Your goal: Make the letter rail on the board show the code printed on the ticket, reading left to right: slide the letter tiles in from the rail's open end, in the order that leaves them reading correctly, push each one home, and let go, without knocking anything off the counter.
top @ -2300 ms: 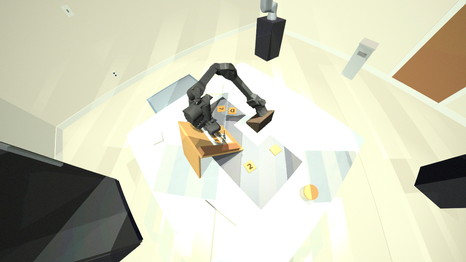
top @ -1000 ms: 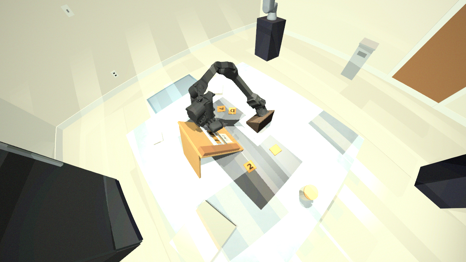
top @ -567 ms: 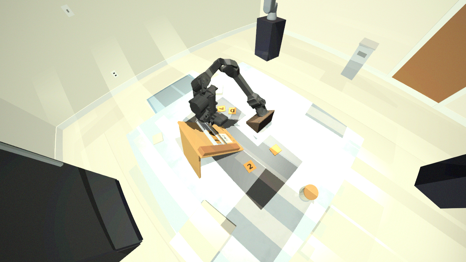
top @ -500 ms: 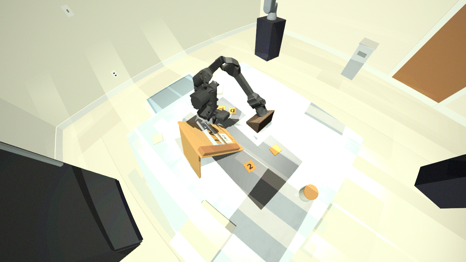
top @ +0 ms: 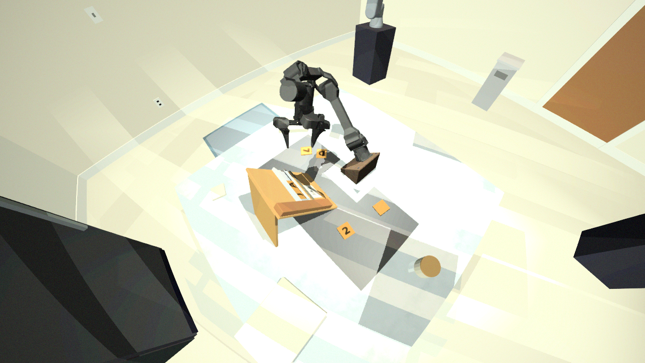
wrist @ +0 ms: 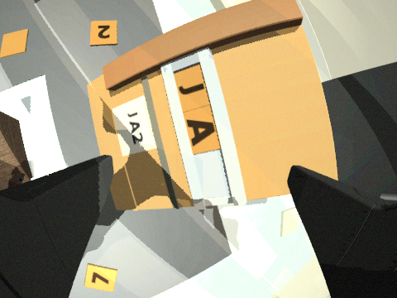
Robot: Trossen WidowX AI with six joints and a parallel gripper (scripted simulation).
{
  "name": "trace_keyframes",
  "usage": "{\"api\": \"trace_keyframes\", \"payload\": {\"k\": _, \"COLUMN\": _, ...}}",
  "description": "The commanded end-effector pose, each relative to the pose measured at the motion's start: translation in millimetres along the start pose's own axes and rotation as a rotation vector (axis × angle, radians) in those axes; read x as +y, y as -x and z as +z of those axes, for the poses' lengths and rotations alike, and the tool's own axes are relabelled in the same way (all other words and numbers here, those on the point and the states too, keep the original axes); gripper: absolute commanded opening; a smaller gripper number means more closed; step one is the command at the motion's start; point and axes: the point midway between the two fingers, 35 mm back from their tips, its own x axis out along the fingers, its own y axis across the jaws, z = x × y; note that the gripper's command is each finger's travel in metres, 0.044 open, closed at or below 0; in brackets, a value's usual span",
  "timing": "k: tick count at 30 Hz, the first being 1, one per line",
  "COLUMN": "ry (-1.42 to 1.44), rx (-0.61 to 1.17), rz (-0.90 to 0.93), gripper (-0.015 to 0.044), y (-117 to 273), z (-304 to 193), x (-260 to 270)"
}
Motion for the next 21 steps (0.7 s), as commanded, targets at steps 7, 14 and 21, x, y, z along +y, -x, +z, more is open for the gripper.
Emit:
{"api": "trace_keyframes", "payload": {"k": 7, "ry": 0.271, "rx": -0.079, "rz": -0.028, "gripper": 0.0440, "y": 21, "z": 1, "x": 13}}
{"api": "trace_keyframes", "payload": {"k": 14, "ry": 0.271, "rx": -0.079, "rz": -0.028, "gripper": 0.0440, "y": 21, "z": 1, "x": 13}}
{"api": "trace_keyframes", "payload": {"k": 21, "ry": 0.131, "rx": -0.060, "rz": 0.001, "gripper": 0.0340, "y": 5, "z": 18, "x": 12}}
